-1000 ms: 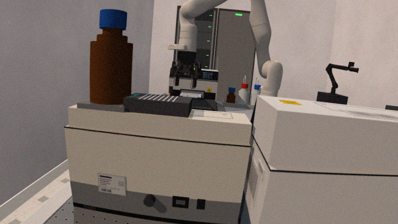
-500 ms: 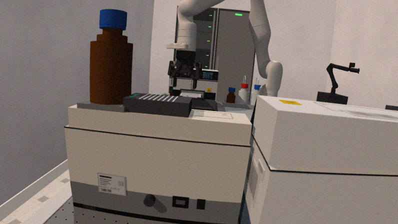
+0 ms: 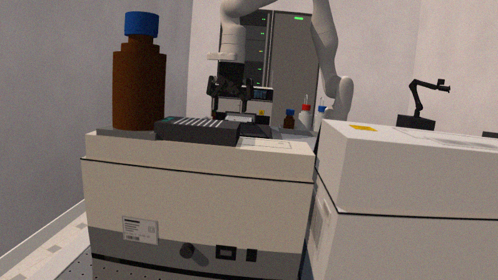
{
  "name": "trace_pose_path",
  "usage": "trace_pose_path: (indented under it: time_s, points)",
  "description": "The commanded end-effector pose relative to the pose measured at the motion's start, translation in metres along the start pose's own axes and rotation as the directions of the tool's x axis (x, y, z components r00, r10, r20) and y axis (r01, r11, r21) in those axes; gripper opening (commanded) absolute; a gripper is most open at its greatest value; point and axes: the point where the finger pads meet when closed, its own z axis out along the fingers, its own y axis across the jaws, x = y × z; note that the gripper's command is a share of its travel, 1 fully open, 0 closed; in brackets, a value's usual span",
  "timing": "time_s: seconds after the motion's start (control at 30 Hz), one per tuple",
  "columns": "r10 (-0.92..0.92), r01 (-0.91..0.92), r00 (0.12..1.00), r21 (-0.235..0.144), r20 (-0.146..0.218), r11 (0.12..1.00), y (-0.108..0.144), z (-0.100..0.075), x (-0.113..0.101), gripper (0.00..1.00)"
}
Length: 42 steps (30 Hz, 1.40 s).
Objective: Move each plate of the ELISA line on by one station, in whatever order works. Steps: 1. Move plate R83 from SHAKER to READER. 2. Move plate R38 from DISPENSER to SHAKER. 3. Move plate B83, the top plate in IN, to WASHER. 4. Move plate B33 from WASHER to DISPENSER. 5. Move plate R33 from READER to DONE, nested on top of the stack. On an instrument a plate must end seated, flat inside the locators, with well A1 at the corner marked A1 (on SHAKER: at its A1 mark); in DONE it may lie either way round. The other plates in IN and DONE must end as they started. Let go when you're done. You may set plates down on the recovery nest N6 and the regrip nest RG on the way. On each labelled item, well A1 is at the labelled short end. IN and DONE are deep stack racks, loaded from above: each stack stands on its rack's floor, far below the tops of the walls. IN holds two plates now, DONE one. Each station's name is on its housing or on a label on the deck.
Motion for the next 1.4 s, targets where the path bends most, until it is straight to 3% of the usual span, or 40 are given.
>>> trace_pose_path:
  time_s: [0.0, 0.4, 0.5, 1.07, 1.17, 1.37]
  points:
    - [-0.011, 0.011, 1.000, 0.003, 0.006, 1.000, -0.006, 0.001, 0.012, 1.00]
    - [-0.010, 0.010, 1.000, 0.002, 0.006, 1.000, -0.017, 0.001, 0.040, 1.00]
    - [-0.147, 0.147, 0.989, 0.002, 0.006, 0.989, -0.021, 0.001, 0.050, 1.00]
    - [-0.129, 0.129, 0.992, 0.001, 0.006, 0.992, -0.039, 0.001, 0.094, 1.00]
    - [-0.265, 0.265, 0.964, 0.002, 0.006, 0.964, -0.043, 0.001, 0.103, 1.00]
    - [-0.251, 0.251, 0.968, 0.004, 0.004, 0.968, -0.049, 0.001, 0.116, 1.00]
